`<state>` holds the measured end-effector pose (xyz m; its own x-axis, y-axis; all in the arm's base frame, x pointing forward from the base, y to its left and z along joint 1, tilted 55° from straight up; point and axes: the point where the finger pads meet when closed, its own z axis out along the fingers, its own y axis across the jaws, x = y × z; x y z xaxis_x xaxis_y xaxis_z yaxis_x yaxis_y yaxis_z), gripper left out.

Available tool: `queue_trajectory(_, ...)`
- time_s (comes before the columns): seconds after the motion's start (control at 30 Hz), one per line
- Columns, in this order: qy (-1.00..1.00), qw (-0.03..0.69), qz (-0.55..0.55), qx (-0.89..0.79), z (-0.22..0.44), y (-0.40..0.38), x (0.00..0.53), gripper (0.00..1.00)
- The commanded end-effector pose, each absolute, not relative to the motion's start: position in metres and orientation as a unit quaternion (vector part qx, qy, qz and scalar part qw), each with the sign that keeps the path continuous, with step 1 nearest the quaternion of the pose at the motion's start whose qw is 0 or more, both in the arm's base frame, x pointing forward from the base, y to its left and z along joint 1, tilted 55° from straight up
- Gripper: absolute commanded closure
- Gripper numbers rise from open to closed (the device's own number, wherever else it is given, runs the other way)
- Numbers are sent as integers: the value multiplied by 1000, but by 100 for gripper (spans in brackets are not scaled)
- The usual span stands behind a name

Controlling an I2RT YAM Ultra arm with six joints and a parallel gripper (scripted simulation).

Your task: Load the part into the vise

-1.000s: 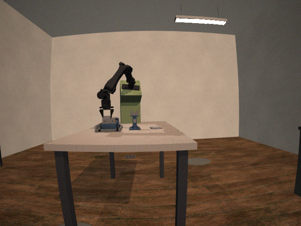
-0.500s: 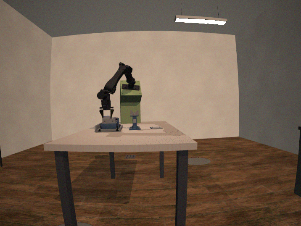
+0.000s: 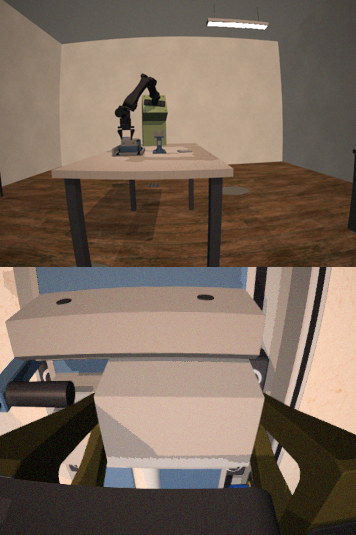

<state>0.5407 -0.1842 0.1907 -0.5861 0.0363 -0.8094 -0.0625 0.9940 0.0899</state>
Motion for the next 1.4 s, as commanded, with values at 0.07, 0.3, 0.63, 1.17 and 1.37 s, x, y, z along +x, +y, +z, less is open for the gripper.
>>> queue_trajectory(0.07,877,478,40,-5,218,-194,541,100)
queue_trajectory(0.3,877,478,40,-5,218,-194,541,100)
queue_trajectory(0.63,877,478,40,-5,218,-194,541,26)
queue_trajectory(1.17,877,478,40,-5,218,-194,541,26)
queue_trajectory(1.37,877,478,40,-5,218,-194,541,26)
